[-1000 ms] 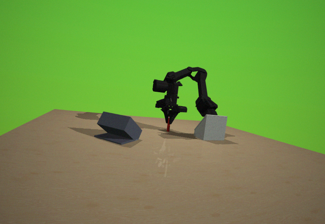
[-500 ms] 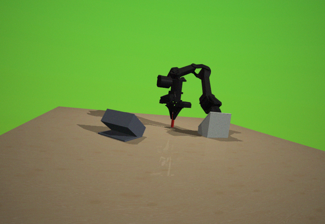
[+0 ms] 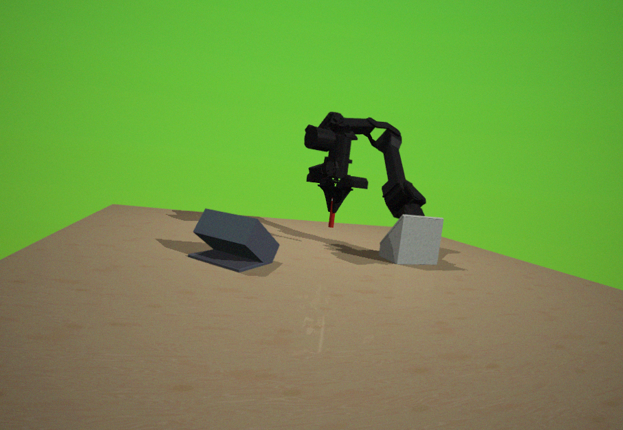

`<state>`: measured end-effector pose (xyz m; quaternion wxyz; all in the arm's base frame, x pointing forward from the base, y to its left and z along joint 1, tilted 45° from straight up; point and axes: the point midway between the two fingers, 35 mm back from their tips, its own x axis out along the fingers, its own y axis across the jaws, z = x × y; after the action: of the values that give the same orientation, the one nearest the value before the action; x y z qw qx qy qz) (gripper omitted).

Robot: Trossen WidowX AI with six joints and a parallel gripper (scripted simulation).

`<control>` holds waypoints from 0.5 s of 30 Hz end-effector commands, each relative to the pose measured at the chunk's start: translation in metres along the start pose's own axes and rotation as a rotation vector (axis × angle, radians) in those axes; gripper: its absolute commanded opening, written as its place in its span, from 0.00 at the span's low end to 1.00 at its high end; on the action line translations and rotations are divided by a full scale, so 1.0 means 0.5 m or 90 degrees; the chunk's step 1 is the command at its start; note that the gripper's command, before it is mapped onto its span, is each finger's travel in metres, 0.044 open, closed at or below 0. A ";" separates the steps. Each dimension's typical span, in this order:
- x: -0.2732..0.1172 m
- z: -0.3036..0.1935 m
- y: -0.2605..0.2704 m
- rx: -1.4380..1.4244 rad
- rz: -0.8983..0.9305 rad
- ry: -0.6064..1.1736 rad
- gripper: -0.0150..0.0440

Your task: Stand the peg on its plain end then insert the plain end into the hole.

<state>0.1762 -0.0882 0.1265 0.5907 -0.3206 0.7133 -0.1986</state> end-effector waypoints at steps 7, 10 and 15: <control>-0.050 0.003 0.001 -0.003 -0.002 0.004 0.25; -0.051 0.013 0.003 -0.009 0.003 -0.002 0.25; -0.055 0.038 0.007 -0.024 0.016 -0.020 0.25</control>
<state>0.1878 -0.0683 0.1419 0.5959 -0.3235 0.7110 -0.1864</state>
